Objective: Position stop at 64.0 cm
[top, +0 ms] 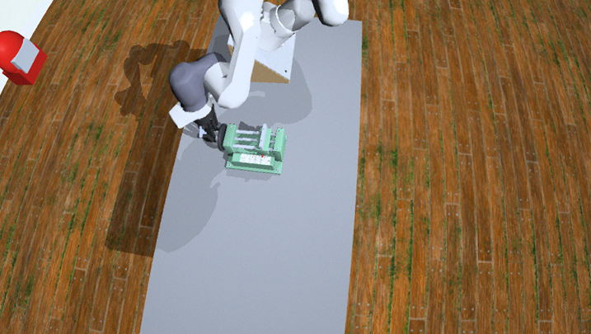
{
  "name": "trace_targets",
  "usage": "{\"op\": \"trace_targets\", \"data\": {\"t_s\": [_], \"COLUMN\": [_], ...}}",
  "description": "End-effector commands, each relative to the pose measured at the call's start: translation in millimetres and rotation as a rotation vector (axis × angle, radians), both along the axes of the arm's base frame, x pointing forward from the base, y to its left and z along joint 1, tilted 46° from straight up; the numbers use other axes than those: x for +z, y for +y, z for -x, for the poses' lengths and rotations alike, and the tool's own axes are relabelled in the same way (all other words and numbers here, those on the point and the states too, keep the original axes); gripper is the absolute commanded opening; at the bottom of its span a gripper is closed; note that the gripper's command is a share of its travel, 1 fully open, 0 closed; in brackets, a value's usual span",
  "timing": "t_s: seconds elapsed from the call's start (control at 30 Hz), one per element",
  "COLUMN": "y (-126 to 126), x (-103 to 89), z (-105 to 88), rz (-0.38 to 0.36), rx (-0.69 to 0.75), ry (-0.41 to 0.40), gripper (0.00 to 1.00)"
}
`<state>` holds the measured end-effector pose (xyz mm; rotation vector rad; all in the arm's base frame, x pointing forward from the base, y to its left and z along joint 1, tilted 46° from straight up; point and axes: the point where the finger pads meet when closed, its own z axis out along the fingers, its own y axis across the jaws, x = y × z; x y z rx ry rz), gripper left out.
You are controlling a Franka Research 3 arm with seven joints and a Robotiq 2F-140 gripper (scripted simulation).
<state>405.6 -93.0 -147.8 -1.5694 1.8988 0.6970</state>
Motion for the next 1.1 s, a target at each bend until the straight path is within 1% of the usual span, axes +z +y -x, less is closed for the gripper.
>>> {"op": "trace_targets", "data": {"t_s": [0.0, 0.3, 0.37, 0.63, 0.87, 1.07], "y": [-0.4, -6.6, -6.6, -18.8, -35.4, -41.2], "x": [0.6, 9.8, 9.8, 23.1, 38.2, 42.8], "z": [9.1, 25.8, 25.8, 33.6, 29.4, 23.7], "rz": [0.002, 0.002, 0.002, 0.002, 0.002, 0.002], "rx": [0.007, 0.007, 0.007, 0.007, 0.007, 0.007], "ry": [-0.005, -0.005, -0.005, -0.005, -0.005, -0.005], "gripper": [0.04, 0.04, 0.04, 0.04, 0.04, 0.04]}}
